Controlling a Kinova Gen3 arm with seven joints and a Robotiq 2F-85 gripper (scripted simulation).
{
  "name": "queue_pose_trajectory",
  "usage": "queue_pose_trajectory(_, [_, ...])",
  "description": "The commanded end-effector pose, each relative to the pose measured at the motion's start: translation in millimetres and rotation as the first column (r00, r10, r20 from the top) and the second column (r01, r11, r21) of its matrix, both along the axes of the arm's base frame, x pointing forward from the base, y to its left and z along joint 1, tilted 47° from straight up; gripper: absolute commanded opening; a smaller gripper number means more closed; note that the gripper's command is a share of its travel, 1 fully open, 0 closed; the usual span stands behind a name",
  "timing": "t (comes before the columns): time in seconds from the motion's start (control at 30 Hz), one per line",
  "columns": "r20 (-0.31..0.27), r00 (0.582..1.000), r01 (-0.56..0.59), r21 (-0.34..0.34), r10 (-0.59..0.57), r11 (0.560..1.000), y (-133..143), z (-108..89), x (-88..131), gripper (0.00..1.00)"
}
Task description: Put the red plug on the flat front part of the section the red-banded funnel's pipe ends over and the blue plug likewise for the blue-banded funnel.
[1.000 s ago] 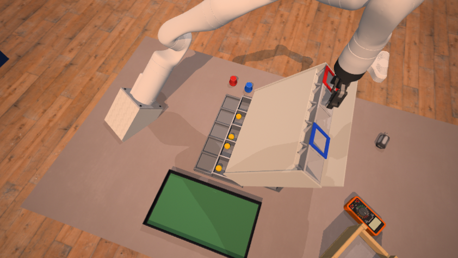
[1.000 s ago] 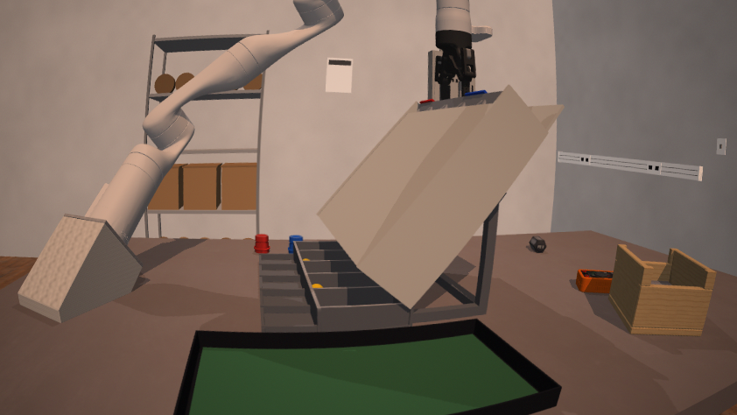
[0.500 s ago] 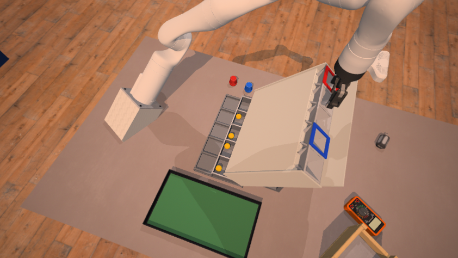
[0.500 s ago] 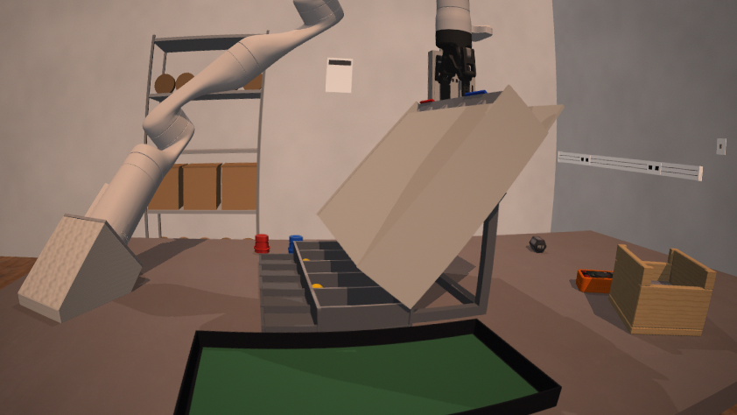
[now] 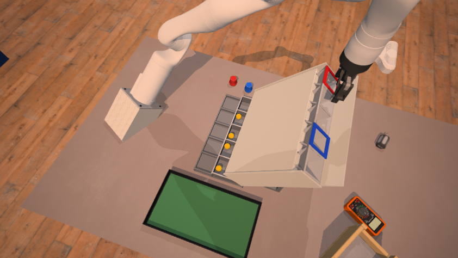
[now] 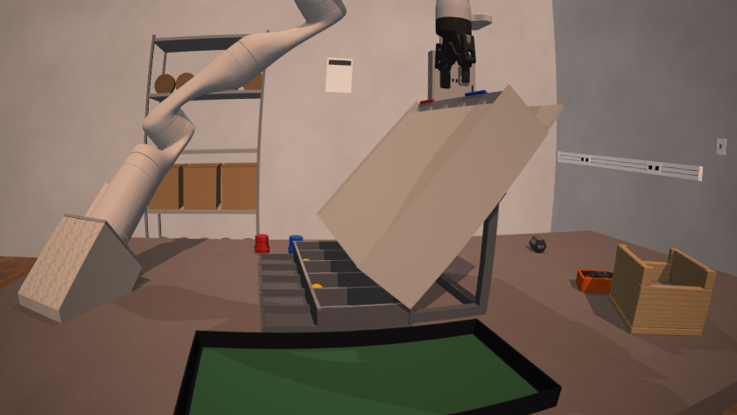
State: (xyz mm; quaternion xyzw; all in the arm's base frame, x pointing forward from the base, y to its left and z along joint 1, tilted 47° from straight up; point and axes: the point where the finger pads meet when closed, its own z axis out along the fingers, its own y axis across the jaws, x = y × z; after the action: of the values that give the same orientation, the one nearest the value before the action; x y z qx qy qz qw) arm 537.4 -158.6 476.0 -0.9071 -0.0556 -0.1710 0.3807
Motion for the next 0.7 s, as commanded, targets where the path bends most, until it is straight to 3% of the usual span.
queue_pose_trajectory(0.0, [0.002, 1.0, 0.002, -0.001, -0.002, 1.0, 0.4, -23.3, -66.1, 1.0])
queue_pose_trajectory(0.17, [0.002, 1.0, 0.002, -0.001, -0.002, 1.0, -0.6, -26.9, -78.0, 1.0])
queue_pose_trajectory(0.43, [0.002, 1.0, 0.002, -0.001, -0.002, 1.0, 1.8, -50.6, -141.3, 1.0])
queue_pose_trajectory(0.53, [0.002, 1.0, 0.002, -0.001, -0.002, 1.0, 1.8, -50.6, -141.3, 1.0])
queue_pose_trajectory(0.57, [-0.017, 1.0, -0.001, -0.03, 0.0, 1.0, 1.7, -56.6, -160.1, 1.0])
queue_pose_trajectory(0.67, [-0.017, 1.0, -0.001, -0.03, 0.0, 1.0, 1.7, -56.6, -160.1, 1.0])
